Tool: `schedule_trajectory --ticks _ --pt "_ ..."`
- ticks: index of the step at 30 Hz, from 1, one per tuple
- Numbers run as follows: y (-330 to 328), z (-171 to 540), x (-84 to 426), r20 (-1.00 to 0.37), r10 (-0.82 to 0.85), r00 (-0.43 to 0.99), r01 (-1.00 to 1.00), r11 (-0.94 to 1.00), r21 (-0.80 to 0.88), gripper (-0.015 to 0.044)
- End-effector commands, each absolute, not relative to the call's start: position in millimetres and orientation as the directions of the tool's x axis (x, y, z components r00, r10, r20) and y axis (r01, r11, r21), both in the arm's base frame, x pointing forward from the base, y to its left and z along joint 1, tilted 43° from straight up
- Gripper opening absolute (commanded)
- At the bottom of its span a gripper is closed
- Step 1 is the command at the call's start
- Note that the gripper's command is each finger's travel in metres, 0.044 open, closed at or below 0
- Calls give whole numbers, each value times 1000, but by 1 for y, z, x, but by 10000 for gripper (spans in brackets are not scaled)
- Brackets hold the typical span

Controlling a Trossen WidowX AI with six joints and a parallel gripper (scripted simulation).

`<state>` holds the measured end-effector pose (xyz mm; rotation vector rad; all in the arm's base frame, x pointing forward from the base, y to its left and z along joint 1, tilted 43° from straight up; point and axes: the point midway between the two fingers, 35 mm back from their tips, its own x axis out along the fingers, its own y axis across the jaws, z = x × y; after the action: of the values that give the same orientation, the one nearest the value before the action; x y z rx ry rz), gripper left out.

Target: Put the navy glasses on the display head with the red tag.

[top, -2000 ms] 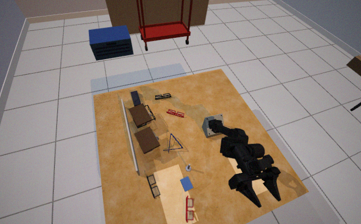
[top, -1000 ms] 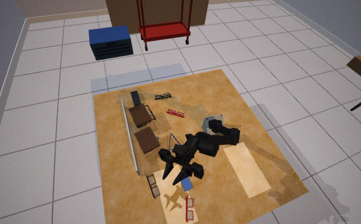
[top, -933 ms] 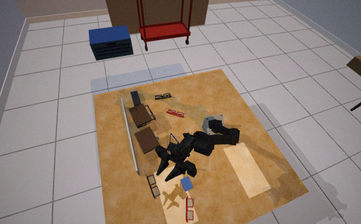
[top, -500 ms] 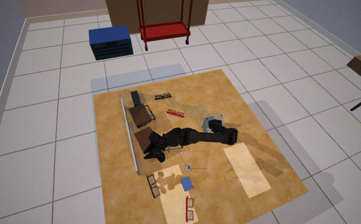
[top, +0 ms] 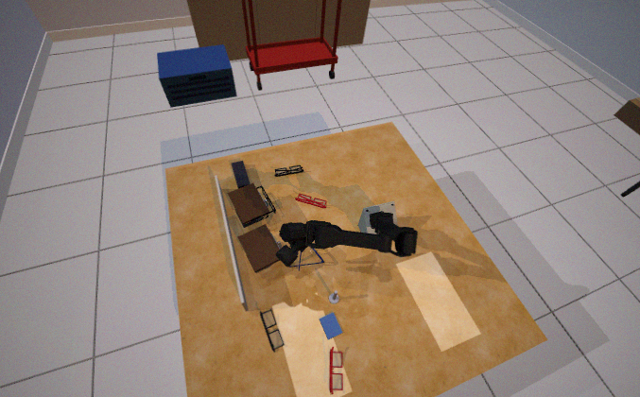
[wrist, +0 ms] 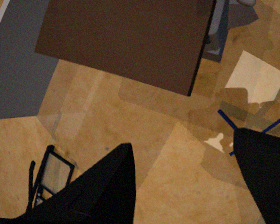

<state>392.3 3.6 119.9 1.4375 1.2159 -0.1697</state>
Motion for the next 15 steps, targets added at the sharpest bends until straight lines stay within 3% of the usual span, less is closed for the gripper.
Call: schedule_trajectory --ticks 1,6,11,14,15 --pt "20 82 343 -747 614 254 842 239 483 200" --pt "39 55 280 -739 673 23 929 259 264 200" --pt "41 55 283 -737 676 15 931 260 256 200" --pt "41 55 283 -737 676 15 931 260 256 121" --pt "41 55 283 -737 676 15 931 260 256 120"
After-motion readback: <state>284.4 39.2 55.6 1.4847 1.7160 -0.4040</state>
